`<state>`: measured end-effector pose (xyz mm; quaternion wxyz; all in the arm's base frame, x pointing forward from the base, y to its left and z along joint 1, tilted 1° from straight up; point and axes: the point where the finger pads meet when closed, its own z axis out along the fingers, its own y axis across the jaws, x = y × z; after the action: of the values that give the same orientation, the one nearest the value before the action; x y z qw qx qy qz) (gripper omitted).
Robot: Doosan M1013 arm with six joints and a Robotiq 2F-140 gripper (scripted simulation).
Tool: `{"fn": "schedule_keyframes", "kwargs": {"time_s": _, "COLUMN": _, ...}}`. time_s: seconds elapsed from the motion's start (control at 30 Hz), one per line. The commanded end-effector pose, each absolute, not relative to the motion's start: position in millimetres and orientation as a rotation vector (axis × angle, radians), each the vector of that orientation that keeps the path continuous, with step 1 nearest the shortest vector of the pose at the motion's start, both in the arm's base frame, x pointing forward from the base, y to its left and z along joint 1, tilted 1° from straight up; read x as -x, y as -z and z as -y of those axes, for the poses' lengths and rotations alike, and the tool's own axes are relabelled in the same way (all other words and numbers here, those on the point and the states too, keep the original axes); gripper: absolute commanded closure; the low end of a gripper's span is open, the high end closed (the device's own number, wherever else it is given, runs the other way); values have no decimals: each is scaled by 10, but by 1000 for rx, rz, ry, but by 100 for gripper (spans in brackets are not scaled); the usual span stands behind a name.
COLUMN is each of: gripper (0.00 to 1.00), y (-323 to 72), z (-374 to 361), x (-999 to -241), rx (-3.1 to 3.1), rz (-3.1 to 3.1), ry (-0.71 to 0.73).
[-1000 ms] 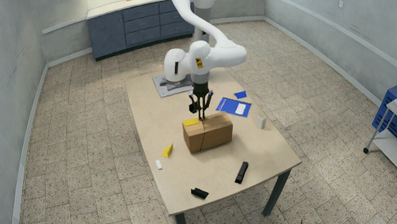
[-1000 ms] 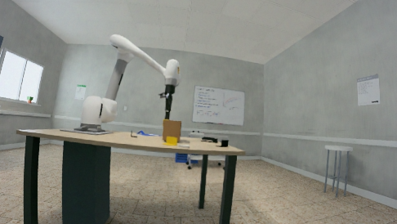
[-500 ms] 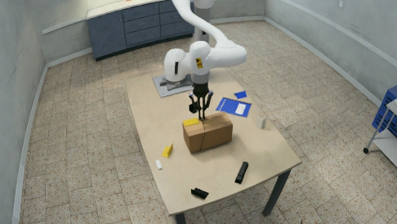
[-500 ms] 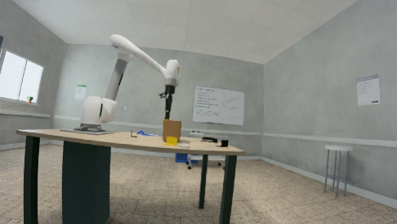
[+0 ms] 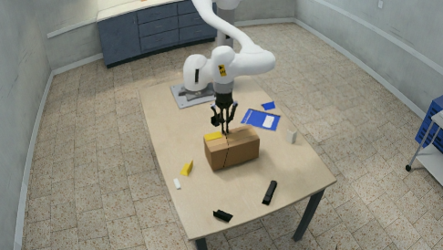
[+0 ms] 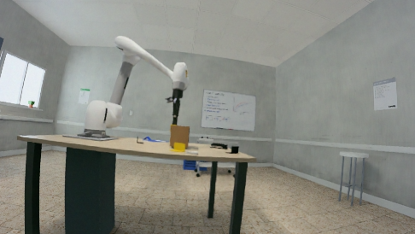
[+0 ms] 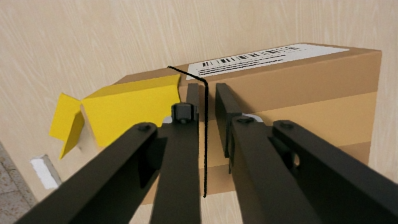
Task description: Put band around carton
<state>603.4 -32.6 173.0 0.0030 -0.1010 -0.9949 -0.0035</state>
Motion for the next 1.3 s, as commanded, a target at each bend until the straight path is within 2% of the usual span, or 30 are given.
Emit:
{"fn": "schedule_keyframes", "kwargs": {"time_s": 0.0, "gripper": 82, "y": -1736, "z": 325, "x": -6039, "rx": 317, "rz": 3121, "ry": 12}}
{"fn": "schedule_keyframes", "kwargs": {"time_s": 1.27, "gripper": 82, "y": -1686, "z": 325, "x": -6038, "rx": 317, "rz": 3121, "ry": 12}}
